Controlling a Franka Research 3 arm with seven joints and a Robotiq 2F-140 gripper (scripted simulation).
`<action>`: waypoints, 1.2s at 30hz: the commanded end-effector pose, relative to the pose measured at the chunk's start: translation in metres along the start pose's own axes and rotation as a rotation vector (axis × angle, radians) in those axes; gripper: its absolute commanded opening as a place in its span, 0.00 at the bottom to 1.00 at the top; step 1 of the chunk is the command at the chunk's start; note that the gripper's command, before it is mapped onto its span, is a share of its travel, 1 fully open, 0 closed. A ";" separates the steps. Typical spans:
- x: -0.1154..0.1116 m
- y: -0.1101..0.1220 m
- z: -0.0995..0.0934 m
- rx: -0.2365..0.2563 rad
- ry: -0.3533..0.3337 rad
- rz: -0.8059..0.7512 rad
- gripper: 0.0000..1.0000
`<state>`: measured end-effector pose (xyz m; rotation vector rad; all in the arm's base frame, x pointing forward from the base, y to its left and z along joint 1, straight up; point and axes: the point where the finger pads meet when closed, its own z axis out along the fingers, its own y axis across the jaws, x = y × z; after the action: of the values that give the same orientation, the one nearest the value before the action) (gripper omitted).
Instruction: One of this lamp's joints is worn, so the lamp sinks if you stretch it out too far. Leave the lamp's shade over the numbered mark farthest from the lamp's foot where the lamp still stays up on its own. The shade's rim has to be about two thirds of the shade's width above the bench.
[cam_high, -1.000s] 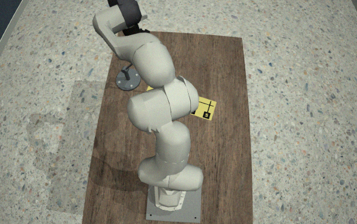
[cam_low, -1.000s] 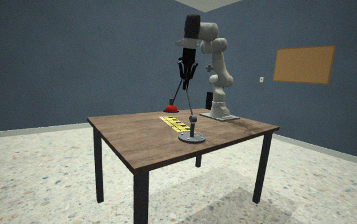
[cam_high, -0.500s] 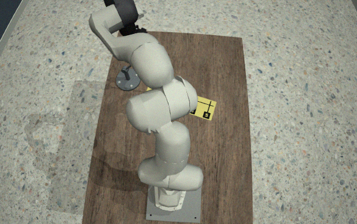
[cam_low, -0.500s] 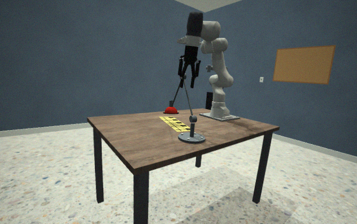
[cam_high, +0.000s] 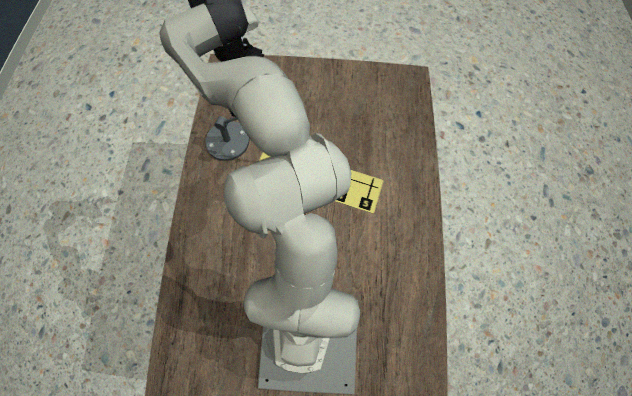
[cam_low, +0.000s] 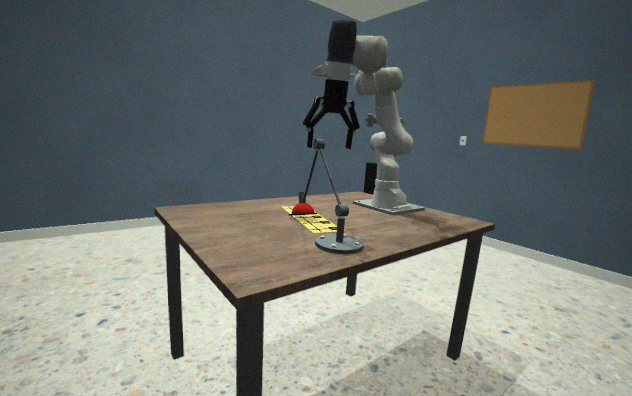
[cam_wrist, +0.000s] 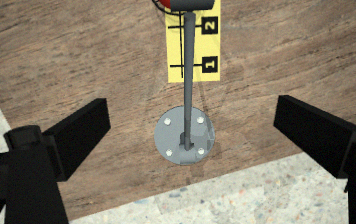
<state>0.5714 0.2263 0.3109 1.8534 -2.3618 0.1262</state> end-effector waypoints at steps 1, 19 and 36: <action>0.004 0.003 -0.014 -0.003 0.006 -0.004 1.00; 0.010 0.002 -0.079 0.010 -0.009 -0.001 1.00; 0.010 -0.001 -0.110 0.029 -0.033 0.008 1.00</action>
<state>0.5772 0.2353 0.4229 1.8746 -2.4103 0.1297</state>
